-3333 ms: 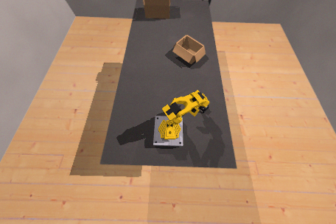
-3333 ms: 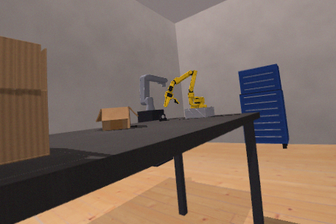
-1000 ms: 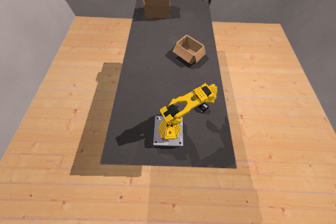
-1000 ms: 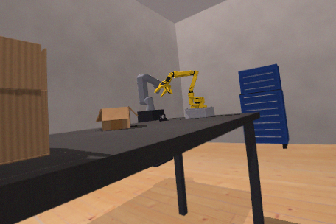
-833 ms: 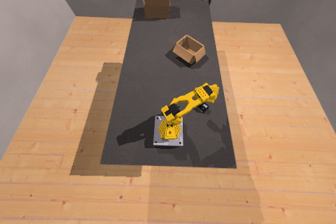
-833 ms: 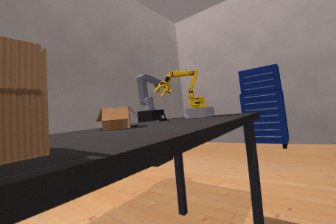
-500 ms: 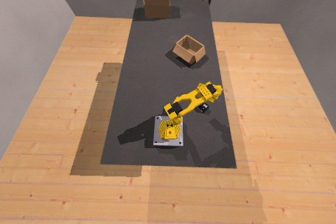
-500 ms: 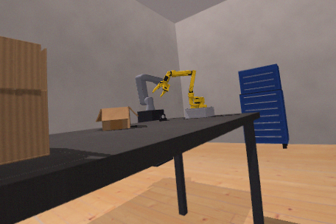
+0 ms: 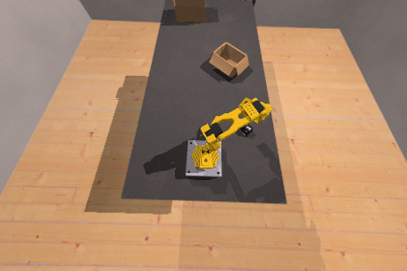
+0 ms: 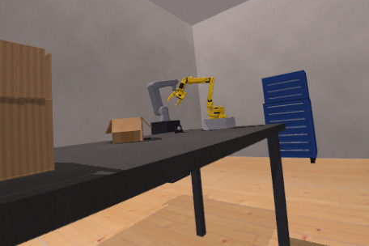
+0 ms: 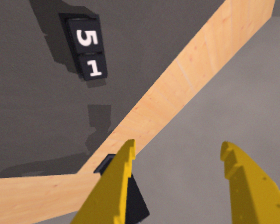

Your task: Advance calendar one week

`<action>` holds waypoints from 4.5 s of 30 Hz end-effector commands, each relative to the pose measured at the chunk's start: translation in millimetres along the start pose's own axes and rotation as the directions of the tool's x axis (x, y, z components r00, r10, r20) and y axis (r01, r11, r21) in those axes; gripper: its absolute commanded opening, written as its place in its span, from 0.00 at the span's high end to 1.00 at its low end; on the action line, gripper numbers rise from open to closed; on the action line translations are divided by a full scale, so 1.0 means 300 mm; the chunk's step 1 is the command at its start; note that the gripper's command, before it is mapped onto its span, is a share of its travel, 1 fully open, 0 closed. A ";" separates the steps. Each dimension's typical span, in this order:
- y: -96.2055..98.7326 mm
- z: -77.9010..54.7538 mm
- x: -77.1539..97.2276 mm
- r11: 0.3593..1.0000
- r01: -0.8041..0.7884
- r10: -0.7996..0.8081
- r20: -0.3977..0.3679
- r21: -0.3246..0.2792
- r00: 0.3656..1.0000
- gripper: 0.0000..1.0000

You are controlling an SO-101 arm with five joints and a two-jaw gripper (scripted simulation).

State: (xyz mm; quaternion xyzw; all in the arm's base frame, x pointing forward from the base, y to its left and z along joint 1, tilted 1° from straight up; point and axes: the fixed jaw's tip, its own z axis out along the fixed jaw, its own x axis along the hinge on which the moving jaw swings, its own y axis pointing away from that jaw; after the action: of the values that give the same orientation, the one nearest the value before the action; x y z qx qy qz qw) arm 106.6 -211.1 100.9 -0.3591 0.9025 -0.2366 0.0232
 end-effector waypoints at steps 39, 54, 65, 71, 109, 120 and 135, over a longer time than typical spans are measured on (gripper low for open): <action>0.240 0.235 -0.064 0.882 0.007 0.058 0.123 -0.472 0.991 0.65; 0.231 0.247 -0.062 0.882 -0.015 0.076 0.112 -0.470 0.991 0.65; 0.234 0.254 -0.063 0.882 -0.015 0.076 0.112 -0.470 0.991 0.65; 0.243 0.273 -0.065 0.882 -0.015 0.076 0.112 -0.470 0.991 0.65; 0.294 0.364 -0.080 0.882 -0.015 0.076 0.112 -0.470 0.991 0.65; 0.289 0.367 -0.080 0.882 -0.015 0.076 0.111 -0.470 0.991 0.67; 0.274 0.374 -0.080 0.882 -0.015 0.076 0.111 -0.470 0.991 0.74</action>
State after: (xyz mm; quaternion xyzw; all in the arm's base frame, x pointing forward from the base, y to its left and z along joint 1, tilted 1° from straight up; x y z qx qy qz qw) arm 95.3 -189.3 -37.4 -0.3531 0.9356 0.0073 -0.0016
